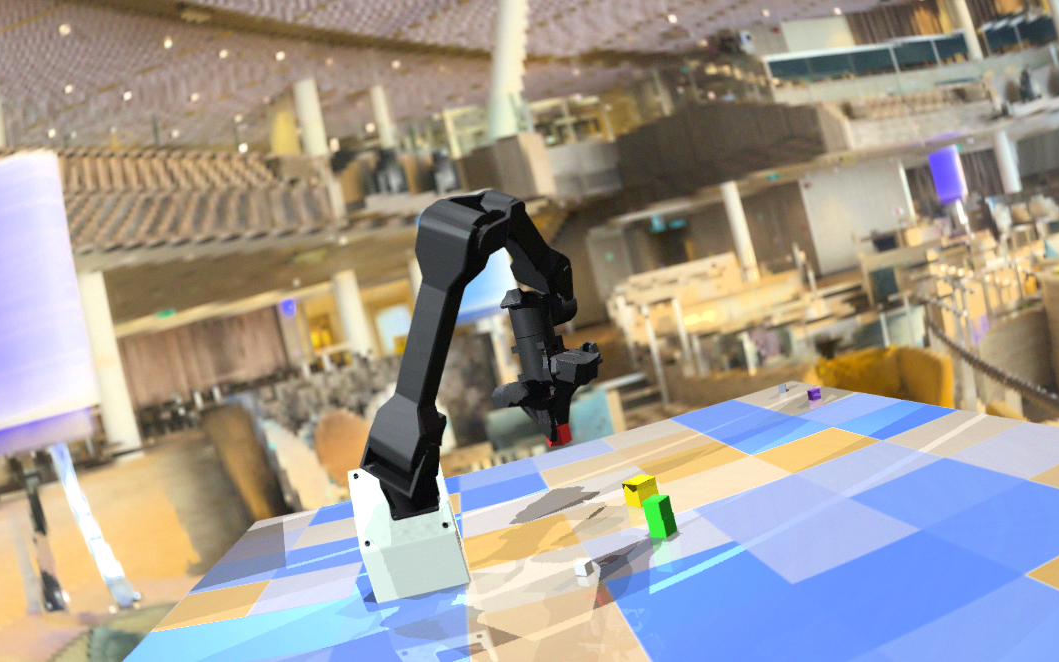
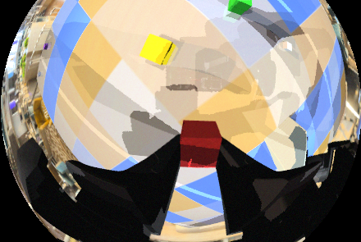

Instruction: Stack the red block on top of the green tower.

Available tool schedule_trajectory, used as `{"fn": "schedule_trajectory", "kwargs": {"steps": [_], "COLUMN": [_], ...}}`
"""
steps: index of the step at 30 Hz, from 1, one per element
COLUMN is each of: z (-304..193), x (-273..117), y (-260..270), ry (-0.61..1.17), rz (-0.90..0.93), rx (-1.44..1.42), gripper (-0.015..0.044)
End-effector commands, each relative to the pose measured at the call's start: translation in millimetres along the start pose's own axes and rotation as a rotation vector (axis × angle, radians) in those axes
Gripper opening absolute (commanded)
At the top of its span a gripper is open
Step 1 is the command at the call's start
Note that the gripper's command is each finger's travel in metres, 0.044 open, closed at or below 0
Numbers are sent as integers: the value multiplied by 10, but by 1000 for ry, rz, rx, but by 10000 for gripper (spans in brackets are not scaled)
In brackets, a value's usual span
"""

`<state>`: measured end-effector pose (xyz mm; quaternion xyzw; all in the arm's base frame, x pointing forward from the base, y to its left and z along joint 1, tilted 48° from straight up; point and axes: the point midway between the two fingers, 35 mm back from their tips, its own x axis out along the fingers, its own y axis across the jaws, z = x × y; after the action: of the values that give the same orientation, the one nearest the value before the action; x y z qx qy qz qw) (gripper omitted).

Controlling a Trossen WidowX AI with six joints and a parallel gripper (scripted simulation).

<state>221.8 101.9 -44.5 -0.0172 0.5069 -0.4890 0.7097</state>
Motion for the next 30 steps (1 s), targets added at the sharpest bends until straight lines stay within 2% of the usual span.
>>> {"fn": "schedule_trajectory", "kwargs": {"steps": [1, 12, 23, 30], "z": [238, 935, 1662, 1706], "x": [-29, -55, -30, 41], "y": [-27, -234, -677, -709], "ry": [14, 14, -31, -34], "rz": [12, 22, -17, -20], "rx": [0, -2, 5, 4], "gripper": [0, 0, 0, 0]}}
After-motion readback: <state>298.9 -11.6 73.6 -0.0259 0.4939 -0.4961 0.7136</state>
